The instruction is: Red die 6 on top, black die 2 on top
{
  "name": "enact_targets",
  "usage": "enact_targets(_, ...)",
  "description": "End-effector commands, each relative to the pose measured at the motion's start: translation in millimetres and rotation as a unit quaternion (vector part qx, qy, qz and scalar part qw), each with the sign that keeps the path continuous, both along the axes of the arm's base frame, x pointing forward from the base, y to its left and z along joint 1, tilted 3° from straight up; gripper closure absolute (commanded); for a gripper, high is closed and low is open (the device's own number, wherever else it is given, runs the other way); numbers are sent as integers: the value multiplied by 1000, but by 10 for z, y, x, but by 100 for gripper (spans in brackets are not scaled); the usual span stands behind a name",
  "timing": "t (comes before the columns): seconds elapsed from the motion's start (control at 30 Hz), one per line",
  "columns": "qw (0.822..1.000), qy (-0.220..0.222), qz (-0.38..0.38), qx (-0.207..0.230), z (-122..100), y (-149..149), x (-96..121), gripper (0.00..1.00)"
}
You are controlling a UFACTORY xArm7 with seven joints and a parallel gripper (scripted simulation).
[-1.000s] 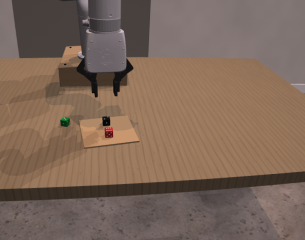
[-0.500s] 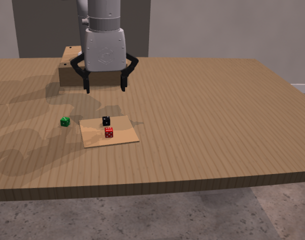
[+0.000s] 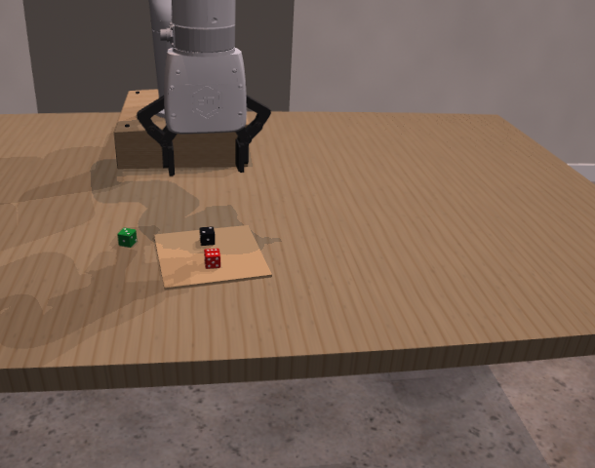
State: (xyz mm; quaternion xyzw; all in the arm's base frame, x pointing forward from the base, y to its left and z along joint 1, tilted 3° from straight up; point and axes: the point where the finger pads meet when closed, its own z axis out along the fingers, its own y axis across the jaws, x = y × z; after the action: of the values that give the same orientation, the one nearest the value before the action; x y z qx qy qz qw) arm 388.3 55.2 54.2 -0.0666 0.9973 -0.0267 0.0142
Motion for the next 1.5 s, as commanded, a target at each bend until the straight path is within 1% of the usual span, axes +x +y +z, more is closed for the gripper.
enact_targets(0.0, 1000, -2, 0, 1, 112, 6, 4, 0)
enact_targets(0.33, 1000, -2, 0, 1, 586, 29, -13, 0)
enact_targets(0.5, 1000, -2, 0, 1, 731, 37, -19, 0)
enact_targets(1.47, 1000, -2, 0, 1, 751, 38, -20, 0)
